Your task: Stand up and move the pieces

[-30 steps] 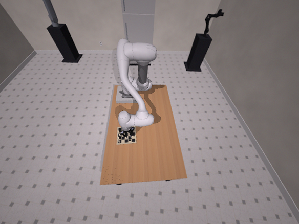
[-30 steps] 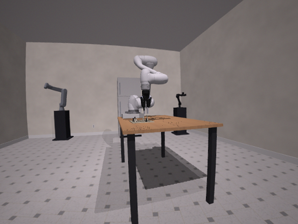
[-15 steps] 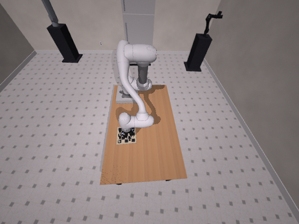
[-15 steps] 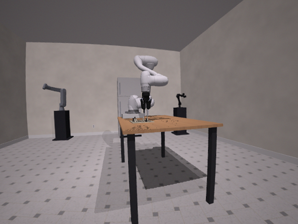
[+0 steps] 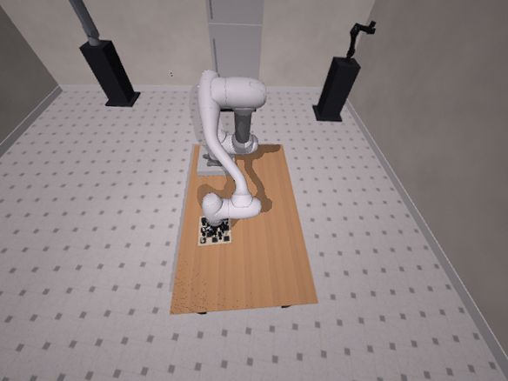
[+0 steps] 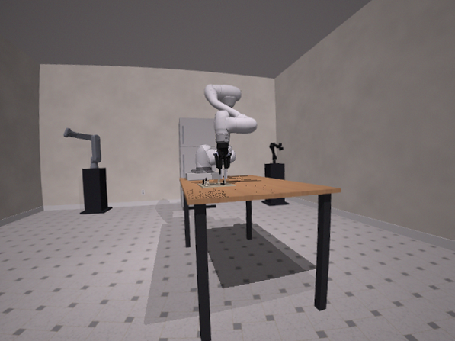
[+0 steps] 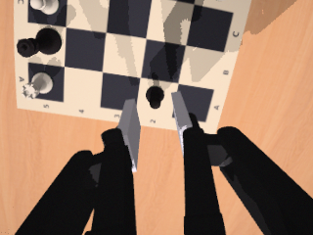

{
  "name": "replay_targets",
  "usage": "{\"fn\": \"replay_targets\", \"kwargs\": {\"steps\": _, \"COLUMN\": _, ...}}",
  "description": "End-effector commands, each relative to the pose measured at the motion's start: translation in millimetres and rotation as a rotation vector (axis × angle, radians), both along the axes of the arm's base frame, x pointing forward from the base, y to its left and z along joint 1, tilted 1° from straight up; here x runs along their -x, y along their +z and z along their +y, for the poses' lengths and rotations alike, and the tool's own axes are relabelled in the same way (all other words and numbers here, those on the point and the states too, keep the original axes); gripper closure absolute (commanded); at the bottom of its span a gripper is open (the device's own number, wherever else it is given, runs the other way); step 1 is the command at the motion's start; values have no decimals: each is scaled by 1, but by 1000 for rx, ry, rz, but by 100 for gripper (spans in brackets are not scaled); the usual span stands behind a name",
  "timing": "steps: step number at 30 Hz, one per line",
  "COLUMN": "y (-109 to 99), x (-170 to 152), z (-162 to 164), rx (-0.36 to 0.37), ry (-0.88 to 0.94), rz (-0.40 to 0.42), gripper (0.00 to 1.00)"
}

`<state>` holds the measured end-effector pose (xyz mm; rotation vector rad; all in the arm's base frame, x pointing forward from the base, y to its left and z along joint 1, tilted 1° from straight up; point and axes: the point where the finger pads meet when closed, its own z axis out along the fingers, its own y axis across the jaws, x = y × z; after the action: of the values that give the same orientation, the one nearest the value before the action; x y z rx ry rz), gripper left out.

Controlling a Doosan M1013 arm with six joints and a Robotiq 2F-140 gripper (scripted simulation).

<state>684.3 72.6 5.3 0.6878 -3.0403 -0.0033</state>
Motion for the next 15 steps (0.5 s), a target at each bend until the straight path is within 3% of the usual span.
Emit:
{"fn": "replay_targets", "kwargs": {"steps": 1, "y": -1, "x": 0, "z": 0, "rx": 0, "ry": 0, "rz": 0, "gripper": 80}}
{"fn": "replay_targets", "kwargs": {"steps": 15, "y": -3, "x": 0, "z": 0, "rx": 0, "ry": 0, "rz": 0, "gripper": 80}}
